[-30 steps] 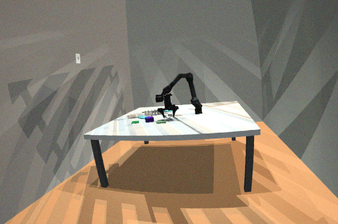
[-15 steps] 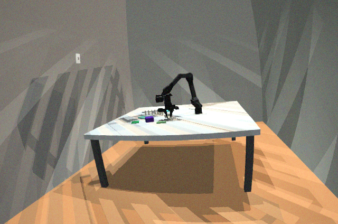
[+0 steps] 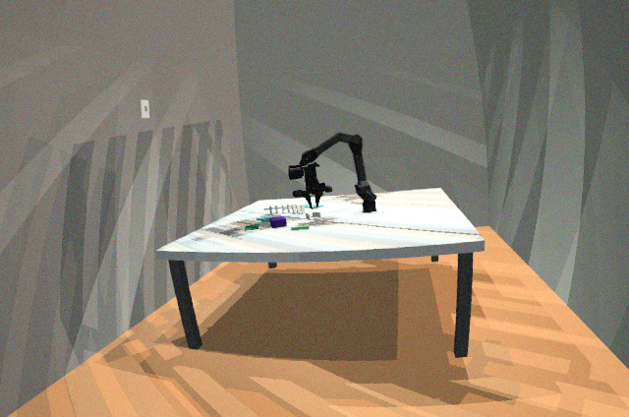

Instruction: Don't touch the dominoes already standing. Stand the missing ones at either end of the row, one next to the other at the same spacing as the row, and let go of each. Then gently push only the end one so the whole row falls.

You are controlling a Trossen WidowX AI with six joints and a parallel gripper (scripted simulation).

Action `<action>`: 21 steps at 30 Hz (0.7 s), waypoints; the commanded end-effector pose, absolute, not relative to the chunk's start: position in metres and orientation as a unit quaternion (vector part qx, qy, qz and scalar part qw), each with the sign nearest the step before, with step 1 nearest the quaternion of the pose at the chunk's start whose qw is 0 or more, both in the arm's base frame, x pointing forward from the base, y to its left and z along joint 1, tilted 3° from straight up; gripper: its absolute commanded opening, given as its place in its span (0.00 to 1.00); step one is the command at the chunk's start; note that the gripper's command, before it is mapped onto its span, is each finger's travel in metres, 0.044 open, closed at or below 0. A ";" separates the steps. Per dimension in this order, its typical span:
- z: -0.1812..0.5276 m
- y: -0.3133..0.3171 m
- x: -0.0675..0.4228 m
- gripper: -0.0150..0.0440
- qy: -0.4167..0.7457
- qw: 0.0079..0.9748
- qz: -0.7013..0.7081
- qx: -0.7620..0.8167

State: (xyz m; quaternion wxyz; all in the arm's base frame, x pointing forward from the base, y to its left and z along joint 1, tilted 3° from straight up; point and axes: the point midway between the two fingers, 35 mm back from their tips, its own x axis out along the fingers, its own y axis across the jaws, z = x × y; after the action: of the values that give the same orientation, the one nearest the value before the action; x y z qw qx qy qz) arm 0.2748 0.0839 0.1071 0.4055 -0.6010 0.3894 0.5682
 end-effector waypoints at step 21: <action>0.209 0.110 0.259 0.44 0.535 0.576 0.424 -0.450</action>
State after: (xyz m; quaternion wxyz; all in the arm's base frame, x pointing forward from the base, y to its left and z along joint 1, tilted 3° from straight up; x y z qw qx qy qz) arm 0.2627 0.0936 0.2065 0.4954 -0.5359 0.4631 0.5030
